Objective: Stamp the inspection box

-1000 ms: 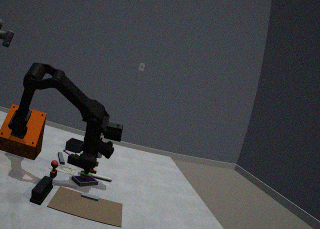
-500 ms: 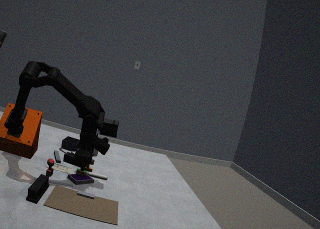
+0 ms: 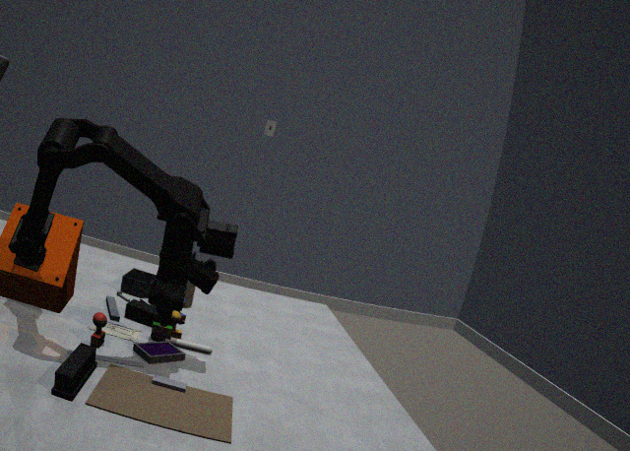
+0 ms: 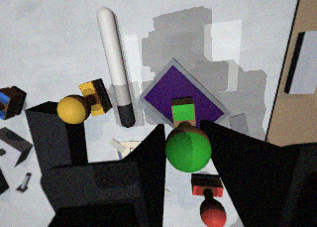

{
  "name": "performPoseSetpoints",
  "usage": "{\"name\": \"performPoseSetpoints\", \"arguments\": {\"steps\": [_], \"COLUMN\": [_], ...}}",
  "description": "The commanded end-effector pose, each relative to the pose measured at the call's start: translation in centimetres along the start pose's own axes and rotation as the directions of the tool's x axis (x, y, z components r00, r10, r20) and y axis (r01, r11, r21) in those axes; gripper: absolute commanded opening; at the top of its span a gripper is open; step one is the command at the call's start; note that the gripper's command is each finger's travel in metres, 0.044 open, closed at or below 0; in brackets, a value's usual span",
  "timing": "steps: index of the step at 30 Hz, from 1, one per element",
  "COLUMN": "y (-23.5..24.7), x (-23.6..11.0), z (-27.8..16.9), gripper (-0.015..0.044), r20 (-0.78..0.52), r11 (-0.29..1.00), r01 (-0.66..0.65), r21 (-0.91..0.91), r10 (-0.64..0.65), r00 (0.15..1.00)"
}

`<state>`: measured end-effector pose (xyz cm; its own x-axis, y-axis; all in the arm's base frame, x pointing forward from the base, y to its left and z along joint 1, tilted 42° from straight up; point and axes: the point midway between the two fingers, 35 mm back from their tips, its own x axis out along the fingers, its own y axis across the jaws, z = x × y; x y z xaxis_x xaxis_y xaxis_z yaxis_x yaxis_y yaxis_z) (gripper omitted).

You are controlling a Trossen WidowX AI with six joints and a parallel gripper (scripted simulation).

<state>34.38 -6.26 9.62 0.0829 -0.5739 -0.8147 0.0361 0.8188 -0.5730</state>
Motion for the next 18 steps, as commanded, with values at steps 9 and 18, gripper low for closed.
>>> {"name": "performPoseSetpoints", "arguments": {"steps": [9,18], "y": [0.1,1.5], "x": [-2.2,-2.6], "z": [0.1,-1.0], "gripper": [0.0,0.0], "r20": [0.006,0.008], "r11": [1.0,0.999], "r01": [0.0,-0.002], "r21": [0.005,0.033], "r10": [0.0,0.002], "r00": [1.0,1.0]}}
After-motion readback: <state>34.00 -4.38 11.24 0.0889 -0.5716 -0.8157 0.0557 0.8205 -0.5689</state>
